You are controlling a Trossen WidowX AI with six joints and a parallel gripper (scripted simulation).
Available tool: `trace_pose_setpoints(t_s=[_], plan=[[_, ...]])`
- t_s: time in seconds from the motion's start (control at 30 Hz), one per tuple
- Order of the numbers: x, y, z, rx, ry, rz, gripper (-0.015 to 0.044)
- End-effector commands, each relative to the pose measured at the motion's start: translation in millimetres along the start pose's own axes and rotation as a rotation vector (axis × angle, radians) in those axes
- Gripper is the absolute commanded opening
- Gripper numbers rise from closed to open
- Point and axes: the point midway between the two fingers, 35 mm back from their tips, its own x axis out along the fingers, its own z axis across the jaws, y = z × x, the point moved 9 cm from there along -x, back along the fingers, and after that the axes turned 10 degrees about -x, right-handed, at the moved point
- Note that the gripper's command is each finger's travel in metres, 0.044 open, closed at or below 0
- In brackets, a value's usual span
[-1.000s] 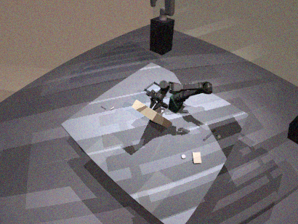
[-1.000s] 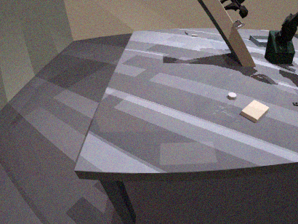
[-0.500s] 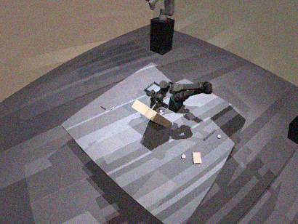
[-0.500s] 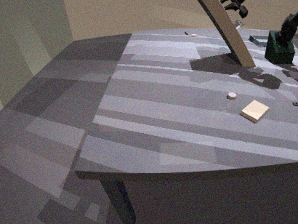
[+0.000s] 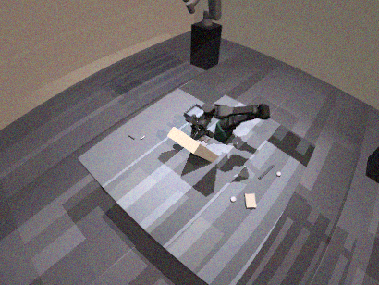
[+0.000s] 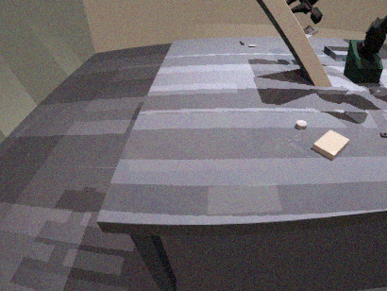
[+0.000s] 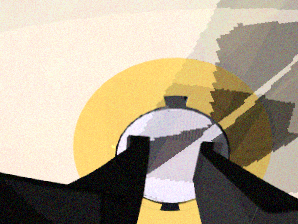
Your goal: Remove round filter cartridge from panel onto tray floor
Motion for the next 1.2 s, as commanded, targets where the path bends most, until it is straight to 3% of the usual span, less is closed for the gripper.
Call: trace_pose_setpoints(t_s=[0.0, 0.1, 0.17, 0.5, 1.17], plan=[[0.7, 0.6, 1.3, -0.005, -0.008, -0.012, 0.0070], [0.7, 0.6, 1.3, -0.005, -0.008, -0.012, 0.0050], [0.7, 0.6, 1.3, -0.005, -0.008, -0.012, 0.0000], [24.0, 2.8, 2.1, -0.254, 0.025, -0.041, 0.0000], [26.8, 3.2, 2.1, -0.950, 0.044, -0.034, 0.0000]])
